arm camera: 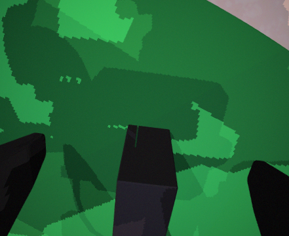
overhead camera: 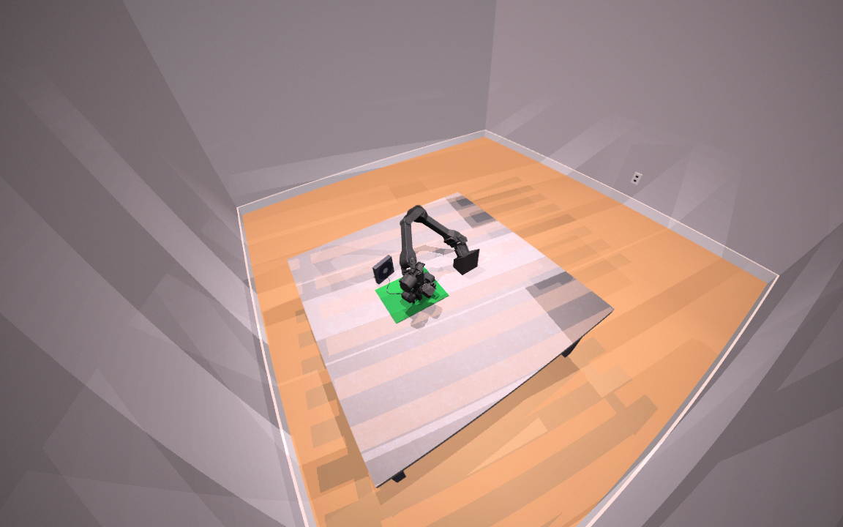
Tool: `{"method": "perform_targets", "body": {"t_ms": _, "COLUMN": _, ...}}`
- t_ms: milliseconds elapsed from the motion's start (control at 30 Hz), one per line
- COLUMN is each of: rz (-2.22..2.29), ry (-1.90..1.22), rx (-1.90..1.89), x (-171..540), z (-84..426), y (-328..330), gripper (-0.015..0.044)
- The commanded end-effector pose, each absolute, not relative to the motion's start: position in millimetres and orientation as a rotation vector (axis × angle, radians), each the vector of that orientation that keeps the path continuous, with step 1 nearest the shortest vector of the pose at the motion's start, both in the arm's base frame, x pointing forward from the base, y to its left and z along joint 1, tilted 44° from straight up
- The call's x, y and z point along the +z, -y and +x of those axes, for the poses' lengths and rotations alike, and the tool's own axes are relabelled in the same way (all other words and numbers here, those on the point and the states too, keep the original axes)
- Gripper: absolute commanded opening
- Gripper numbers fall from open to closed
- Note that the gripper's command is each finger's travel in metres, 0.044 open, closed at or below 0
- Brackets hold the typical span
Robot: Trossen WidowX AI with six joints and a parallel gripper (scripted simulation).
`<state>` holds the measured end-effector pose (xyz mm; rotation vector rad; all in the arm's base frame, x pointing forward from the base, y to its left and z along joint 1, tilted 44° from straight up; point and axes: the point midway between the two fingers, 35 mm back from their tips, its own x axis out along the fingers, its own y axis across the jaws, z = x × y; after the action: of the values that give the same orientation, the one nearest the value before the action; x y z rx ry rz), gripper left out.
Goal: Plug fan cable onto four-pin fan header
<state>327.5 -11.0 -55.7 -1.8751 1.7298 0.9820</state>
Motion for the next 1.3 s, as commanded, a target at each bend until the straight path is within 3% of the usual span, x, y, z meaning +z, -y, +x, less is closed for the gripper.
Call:
{"method": "perform_targets", "body": {"t_ms": 0, "rz": -1.875, "ry": -1.729, "rx": 0.981, "x": -55, "z": 328, "y": 11, "gripper": 0.0361}}
{"method": "perform_targets", "body": {"t_ms": 467, "rz": -1.875, "ry": -1.729, "rx": 0.981, "x": -55, "z": 328, "y": 11, "gripper": 0.0000}}
{"method": "perform_targets", "body": {"t_ms": 933, "rz": -1.875, "ry": -1.735, "rx": 0.981, "x": -21, "z": 329, "y": -24, "gripper": 0.0000}}
{"method": "perform_targets", "body": {"t_ms": 1267, "rz": -1.665, "ry": -1.770, "rx": 0.654, "x": -10, "z": 333, "y": -13, "gripper": 0.0000}}
